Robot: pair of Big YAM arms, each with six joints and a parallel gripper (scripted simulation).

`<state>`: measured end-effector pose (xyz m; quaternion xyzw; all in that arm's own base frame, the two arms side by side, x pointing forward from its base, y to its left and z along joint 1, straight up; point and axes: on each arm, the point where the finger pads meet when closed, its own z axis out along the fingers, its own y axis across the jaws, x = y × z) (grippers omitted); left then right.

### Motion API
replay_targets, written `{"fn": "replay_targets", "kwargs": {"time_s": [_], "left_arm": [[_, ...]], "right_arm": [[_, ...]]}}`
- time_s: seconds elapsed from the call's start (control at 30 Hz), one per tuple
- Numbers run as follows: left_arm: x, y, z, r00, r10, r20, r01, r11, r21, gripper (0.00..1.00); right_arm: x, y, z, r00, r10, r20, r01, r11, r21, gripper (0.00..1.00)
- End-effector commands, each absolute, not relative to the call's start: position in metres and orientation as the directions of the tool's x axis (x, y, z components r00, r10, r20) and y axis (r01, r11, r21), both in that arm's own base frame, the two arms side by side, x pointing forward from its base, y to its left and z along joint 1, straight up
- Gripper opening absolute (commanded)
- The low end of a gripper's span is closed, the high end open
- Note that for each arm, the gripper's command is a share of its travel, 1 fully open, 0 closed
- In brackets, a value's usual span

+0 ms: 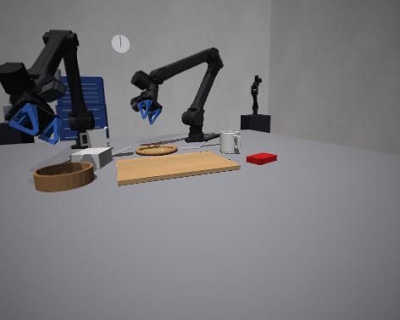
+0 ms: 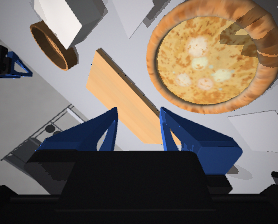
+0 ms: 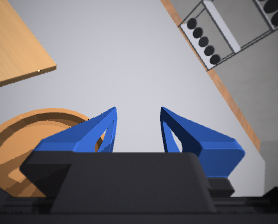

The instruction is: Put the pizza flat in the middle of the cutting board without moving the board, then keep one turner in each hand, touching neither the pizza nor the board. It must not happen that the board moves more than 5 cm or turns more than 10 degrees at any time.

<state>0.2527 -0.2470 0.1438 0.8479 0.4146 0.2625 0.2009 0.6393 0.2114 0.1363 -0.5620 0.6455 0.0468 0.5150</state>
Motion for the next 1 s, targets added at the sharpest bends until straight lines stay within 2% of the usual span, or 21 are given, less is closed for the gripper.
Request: {"fn": "replay_targets", "kwargs": {"time_s": [0.0, 0.4, 0.5, 0.97], "left_arm": [[0.258, -0.229, 0.144, 0.508, 0.813, 0.285, 0.621, -0.575, 0.533, 0.48], [0.275, -0.146, 0.129, 0.396, 0.88, 0.261, 0.782, -0.472, 0.407, 0.48], [0.275, -0.14, 0.128, 0.388, 0.885, 0.258, 0.794, -0.463, 0.394, 0.48], [0.258, -0.052, 0.113, 0.223, 0.956, 0.191, 0.932, -0.267, 0.245, 0.48]], "right_arm": [[0.624, 0.207, 0.144, 0.174, -0.702, -0.69, -0.778, 0.331, -0.534, 0.48], [0.548, 0.197, 0.127, 0.149, -0.788, -0.598, -0.858, 0.197, -0.474, 0.48], [0.554, 0.192, 0.128, 0.141, -0.793, -0.593, -0.858, 0.201, -0.472, 0.48], [0.443, 0.172, 0.105, 0.146, -0.864, -0.482, -0.94, 0.031, -0.341, 0.48]]}}
